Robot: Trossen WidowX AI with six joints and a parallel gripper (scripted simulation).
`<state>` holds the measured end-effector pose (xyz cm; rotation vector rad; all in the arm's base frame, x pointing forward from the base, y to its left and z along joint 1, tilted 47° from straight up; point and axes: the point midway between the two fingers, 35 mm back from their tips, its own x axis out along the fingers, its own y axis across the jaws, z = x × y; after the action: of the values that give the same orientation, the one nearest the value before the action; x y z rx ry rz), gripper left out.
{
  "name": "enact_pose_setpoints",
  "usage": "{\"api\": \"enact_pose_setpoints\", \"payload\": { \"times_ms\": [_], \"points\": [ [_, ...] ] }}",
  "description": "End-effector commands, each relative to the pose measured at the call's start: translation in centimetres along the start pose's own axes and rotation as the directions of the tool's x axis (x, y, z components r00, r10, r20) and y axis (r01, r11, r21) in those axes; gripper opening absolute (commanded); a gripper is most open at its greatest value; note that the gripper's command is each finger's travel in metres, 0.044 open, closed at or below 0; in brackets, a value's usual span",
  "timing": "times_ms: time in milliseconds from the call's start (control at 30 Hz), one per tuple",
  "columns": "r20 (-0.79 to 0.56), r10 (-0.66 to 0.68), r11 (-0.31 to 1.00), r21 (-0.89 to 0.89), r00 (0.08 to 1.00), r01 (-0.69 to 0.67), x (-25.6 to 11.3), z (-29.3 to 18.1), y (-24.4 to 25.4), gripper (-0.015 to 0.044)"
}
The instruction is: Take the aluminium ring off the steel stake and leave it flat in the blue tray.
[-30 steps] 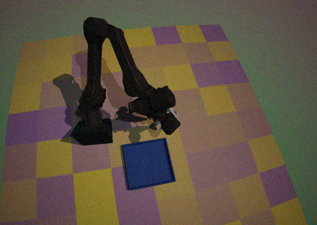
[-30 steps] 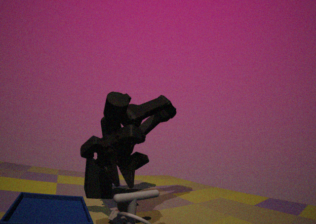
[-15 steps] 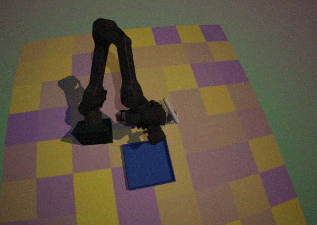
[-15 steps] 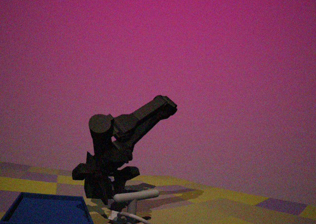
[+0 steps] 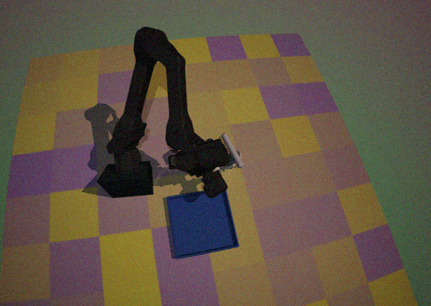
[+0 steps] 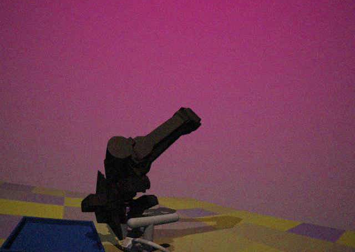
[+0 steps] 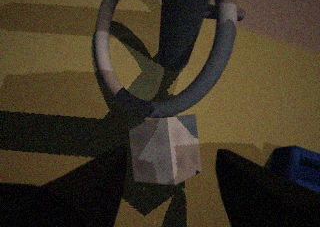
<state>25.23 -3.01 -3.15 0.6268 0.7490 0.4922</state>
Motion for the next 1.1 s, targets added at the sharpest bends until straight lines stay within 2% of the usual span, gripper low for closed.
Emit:
{"api": "enact_pose_setpoints", "payload": {
  "times_ms": [0, 467, 1067],
  "points": [
    [-0.006, -0.003, 1.000, 0.012, 1.000, 0.003, 0.8, -0.3, -0.1, 0.0200],
    [0.001, 0.004, 1.000, 0.014, 1.000, -0.004, 2.4, -0.3, 0.3, 0.0200],
    [0.004, 0.009, 1.000, 0.002, 1.000, -0.009, 2.1, 0.0, 0.4, 0.0080]
  ]
}}
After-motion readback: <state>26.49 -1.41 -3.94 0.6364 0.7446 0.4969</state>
